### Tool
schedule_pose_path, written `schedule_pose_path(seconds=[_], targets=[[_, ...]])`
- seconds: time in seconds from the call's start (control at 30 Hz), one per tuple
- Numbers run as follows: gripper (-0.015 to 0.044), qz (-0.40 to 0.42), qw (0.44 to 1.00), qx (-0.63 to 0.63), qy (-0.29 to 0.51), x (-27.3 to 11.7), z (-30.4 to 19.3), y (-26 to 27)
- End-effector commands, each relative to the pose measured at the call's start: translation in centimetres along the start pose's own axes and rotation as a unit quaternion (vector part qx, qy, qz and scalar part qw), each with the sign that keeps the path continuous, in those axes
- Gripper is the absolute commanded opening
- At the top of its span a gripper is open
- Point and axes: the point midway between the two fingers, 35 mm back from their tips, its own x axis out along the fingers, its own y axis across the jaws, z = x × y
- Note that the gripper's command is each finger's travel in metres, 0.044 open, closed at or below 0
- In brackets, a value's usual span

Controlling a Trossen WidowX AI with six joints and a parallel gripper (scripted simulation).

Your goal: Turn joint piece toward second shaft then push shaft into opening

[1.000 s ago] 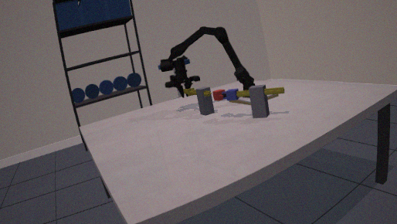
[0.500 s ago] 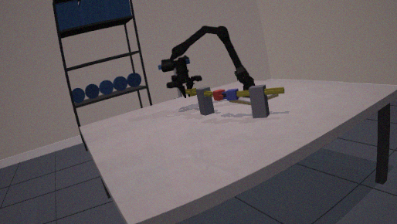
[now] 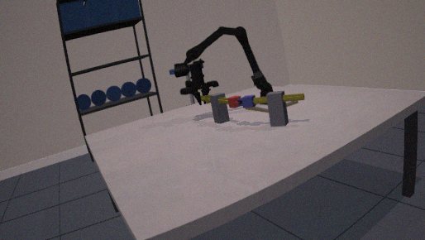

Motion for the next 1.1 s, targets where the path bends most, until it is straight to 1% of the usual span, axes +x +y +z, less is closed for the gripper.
schedule_pose_path(seconds=[0.0,1.07], targets=[[0.0,0.001,1.0,-0.001,0.002,0.1,-0.9,0.0],[0.0,0.001,1.0,-0.001,0.004,0.1,-5.4,0.0]])
